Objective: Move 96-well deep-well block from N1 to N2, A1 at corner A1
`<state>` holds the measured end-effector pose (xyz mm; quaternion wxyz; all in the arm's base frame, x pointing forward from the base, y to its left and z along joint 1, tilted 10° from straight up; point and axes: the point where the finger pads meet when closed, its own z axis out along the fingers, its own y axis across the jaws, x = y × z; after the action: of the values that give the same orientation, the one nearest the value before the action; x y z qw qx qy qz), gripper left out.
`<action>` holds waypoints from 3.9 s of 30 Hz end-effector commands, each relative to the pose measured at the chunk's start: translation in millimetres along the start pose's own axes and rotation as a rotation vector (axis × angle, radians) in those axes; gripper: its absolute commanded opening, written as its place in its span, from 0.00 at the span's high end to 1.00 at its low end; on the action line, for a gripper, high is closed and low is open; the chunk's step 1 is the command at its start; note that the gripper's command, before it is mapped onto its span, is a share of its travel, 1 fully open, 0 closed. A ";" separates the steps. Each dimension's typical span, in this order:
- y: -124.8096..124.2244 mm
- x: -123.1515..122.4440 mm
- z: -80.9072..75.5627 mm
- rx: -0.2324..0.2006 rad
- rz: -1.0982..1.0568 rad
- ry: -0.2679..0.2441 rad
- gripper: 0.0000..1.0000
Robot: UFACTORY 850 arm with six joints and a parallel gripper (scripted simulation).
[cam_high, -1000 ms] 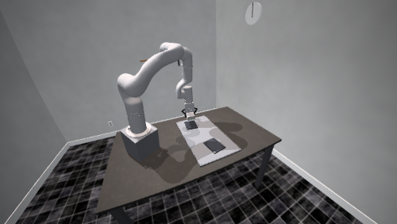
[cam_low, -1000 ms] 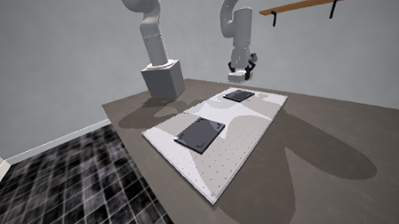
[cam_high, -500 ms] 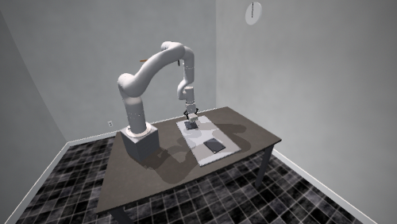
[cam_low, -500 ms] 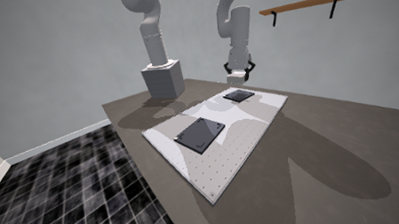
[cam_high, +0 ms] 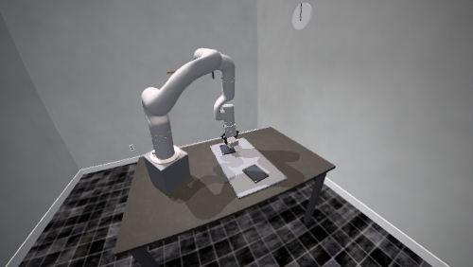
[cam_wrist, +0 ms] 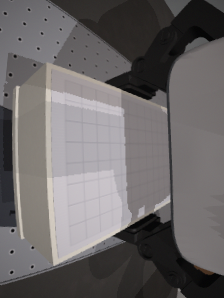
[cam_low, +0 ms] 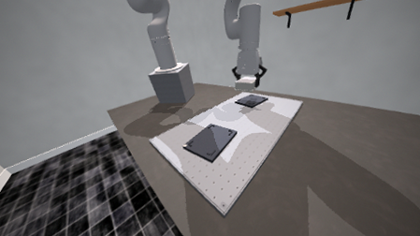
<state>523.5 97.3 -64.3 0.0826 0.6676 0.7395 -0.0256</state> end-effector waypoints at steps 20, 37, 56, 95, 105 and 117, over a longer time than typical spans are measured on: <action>1.1 -70.4 -0.6 -0.003 0.000 0.000 1.00; 1.1 -120.5 -0.5 -0.003 0.000 0.000 1.00; 1.2 -177.2 -0.5 -0.003 0.000 0.000 1.00; 1.5 -287.4 -0.6 -0.003 0.000 0.000 1.00; 1.6 -320.7 -0.6 -0.003 0.000 -0.001 1.00; 1.8 -339.6 -0.6 -0.003 0.000 -0.001 1.00</action>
<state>556.2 -234.6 -11.5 0.0888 0.6675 0.7388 -0.0263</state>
